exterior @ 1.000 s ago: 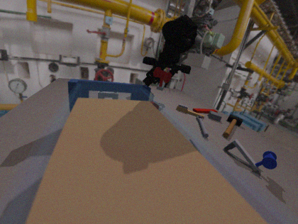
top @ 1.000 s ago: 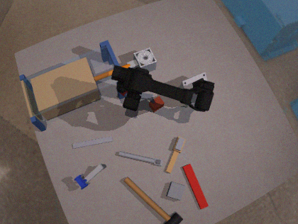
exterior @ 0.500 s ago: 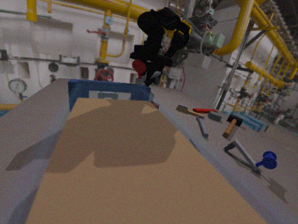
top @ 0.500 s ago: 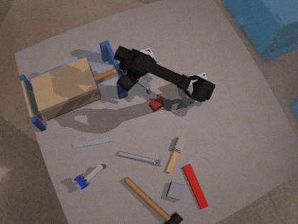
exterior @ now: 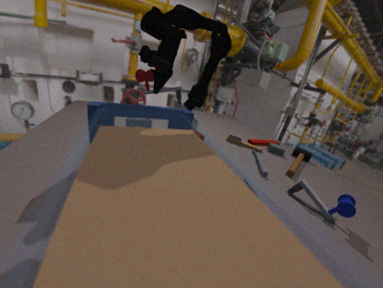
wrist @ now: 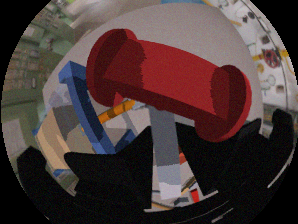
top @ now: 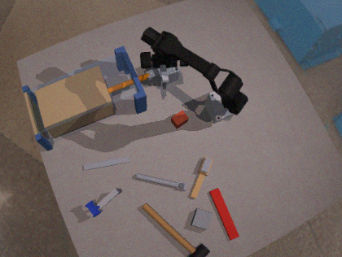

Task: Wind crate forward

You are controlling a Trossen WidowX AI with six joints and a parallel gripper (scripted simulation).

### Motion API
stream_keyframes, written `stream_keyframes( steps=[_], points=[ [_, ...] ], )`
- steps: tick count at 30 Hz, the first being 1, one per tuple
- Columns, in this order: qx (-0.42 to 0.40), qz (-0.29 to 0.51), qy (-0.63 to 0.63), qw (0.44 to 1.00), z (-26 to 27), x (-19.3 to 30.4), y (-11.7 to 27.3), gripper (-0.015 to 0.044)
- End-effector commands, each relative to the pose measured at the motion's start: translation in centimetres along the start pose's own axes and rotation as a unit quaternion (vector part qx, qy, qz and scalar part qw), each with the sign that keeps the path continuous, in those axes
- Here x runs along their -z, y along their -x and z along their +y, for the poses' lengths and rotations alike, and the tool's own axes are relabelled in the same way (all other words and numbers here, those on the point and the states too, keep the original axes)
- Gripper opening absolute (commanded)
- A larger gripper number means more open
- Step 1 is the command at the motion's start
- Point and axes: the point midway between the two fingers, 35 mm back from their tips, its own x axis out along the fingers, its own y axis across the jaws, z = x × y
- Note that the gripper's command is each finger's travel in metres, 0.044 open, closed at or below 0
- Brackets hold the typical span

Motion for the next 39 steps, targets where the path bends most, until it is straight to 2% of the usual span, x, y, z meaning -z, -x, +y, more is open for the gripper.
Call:
stream_keyframes(
  steps=[1, 17, 27, 39],
  points=[
    [0.011, -0.014, -0.106, 0.994, -1.7, -2.7, -0.3, 0.0],
    [0.081, -0.095, -0.41, 0.904, -7.6, -9.7, -0.8, 0.0],
    [0.143, -0.141, -0.415, 0.888, -7.6, -10.2, -0.1, 0.0],
    [0.144, -0.141, -0.414, 0.888, -7.6, -10.2, -0.9, 0.0]
  ],
)
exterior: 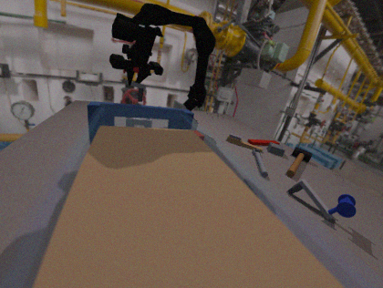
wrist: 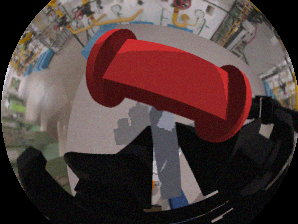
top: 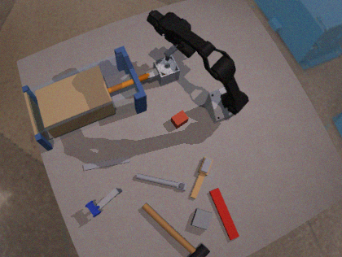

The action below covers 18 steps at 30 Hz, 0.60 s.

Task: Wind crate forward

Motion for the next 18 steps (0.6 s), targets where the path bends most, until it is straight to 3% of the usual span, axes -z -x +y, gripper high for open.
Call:
stream_keyframes(
  steps=[1, 18],
  points=[
    [-0.001, -0.003, -0.003, 1.0, 0.1, 0.2, -0.5, 0.0],
    [0.0, -0.003, -0.002, 1.0, 0.0, 1.1, -3.1, 0.0]
  ],
)
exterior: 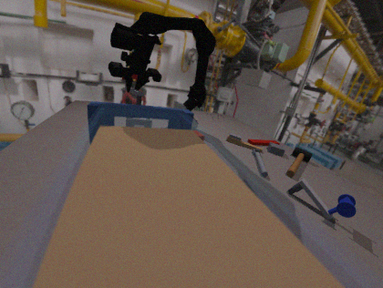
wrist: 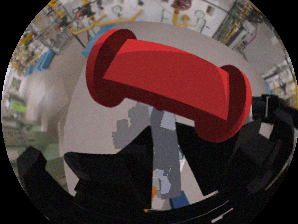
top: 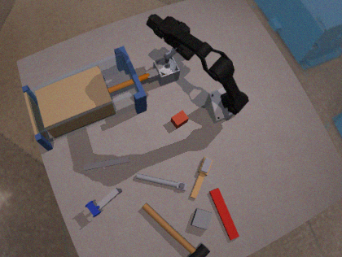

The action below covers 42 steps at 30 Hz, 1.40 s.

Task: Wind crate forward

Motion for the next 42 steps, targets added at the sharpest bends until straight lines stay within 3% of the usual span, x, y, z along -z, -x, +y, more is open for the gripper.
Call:
stream_keyframes(
  steps=[1, 42],
  points=[
    [0.003, 0.001, -0.002, 1.0, -0.3, 0.3, -0.8, 0.0],
    [0.003, 0.001, -0.002, 1.0, -0.2, 0.9, -1.6, 0.0]
  ],
)
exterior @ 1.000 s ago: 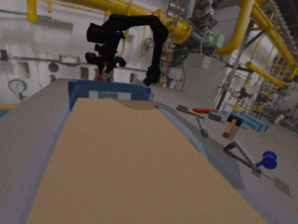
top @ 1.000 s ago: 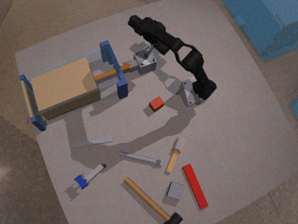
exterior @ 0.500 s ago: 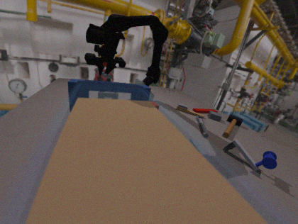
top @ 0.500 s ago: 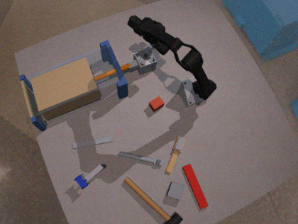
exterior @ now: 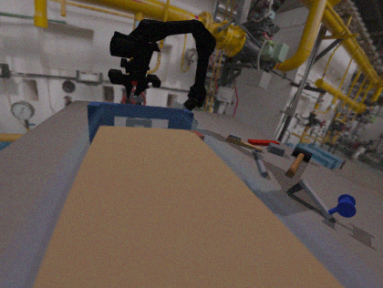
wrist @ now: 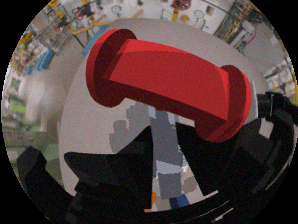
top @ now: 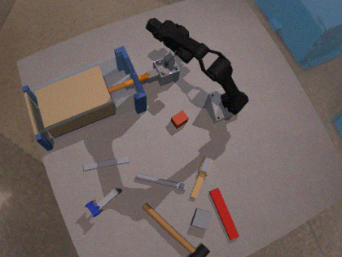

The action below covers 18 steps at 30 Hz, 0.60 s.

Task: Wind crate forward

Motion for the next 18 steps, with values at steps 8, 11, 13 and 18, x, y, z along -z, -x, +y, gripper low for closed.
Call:
stream_keyframes(
  steps=[8, 11, 13, 18],
  points=[
    [-0.001, 0.0, -0.002, 1.0, -0.2, 0.0, -0.2, 0.0],
    [-0.001, 0.0, -0.002, 1.0, -0.2, 0.1, -0.3, 0.0],
    [-0.001, 0.0, -0.002, 1.0, -0.2, 0.1, -0.3, 0.0],
    [-0.001, 0.0, -0.002, 1.0, -0.3, 0.3, -0.9, 0.0]
  ],
)
